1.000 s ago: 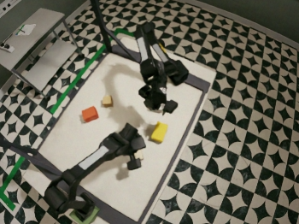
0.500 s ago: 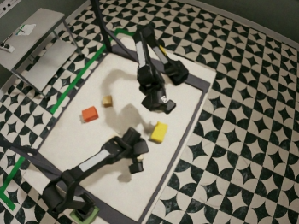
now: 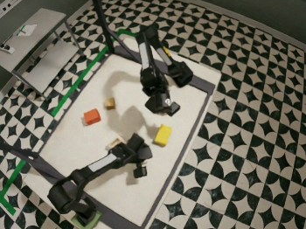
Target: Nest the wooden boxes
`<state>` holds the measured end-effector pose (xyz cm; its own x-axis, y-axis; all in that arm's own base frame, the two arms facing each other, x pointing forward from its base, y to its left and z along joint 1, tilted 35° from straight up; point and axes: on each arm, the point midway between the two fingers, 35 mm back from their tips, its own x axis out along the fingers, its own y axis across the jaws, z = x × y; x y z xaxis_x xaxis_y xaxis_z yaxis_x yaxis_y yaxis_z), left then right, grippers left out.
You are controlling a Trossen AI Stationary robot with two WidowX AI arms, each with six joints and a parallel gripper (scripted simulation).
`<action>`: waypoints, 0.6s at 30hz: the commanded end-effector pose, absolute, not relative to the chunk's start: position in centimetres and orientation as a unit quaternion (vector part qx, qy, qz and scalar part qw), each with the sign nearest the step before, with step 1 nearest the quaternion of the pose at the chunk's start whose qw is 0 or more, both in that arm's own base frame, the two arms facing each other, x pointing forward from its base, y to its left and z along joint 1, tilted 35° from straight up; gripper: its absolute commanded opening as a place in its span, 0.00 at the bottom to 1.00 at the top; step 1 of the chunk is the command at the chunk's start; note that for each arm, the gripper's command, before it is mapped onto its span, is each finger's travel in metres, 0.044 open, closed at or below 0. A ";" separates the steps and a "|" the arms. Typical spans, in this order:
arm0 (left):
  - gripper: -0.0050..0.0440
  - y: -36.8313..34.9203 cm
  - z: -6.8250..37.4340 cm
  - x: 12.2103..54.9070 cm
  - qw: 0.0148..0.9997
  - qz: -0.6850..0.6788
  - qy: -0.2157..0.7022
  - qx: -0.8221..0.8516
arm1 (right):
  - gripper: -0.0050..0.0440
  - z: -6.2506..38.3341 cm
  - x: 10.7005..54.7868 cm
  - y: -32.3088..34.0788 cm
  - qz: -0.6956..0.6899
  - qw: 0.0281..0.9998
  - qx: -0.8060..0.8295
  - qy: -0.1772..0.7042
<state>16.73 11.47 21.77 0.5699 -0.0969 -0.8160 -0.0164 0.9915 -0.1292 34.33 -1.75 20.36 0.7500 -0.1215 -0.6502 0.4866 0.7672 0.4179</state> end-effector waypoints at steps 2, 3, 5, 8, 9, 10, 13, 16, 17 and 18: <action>0.92 11.6 22.2 16.8 0.885 -0.022 0.462 -0.053 | 0.92 19.1 35.6 -1.5 -0.170 0.890 0.296 0.303; 0.92 11.6 22.2 16.8 0.885 -0.022 0.462 -0.053 | 0.92 19.1 35.6 -1.5 -0.169 0.890 0.296 0.303; 0.92 11.6 22.2 16.8 0.885 -0.022 0.462 -0.053 | 0.92 19.5 35.7 -1.5 -0.167 0.892 0.297 0.299; 0.92 11.6 22.2 16.8 0.885 -0.022 0.462 -0.053 | 0.92 19.2 35.9 -1.4 -0.167 0.892 0.297 0.298; 0.92 11.6 22.2 16.8 0.885 -0.022 0.462 -0.053 | 0.92 19.1 36.0 -1.4 -0.167 0.892 0.297 0.298; 0.92 11.6 22.2 16.8 0.885 -0.022 0.462 -0.053 | 0.92 18.9 36.1 -1.4 -0.167 0.891 0.297 0.298; 0.92 11.6 22.2 16.8 0.885 -0.022 0.462 -0.053 | 0.92 18.8 36.2 -1.4 -0.167 0.891 0.297 0.298; 0.92 11.6 22.2 16.8 0.885 -0.022 0.462 -0.053 | 0.87 18.7 36.3 -1.4 -0.167 0.891 0.297 0.299; 0.92 11.6 22.2 16.8 0.885 -0.022 0.462 -0.053 | 0.82 18.7 36.3 -1.4 -0.167 0.891 0.297 0.299; 0.92 11.6 22.2 16.8 0.885 -0.022 0.462 -0.053 | 0.77 18.8 36.3 -1.4 -0.167 0.892 0.297 0.298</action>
<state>16.73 11.47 21.77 0.5695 -0.0974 -0.8162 -0.0160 0.9915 -0.1295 36.08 -1.48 18.51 0.7584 -0.1209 -0.6405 0.4801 0.7683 0.4234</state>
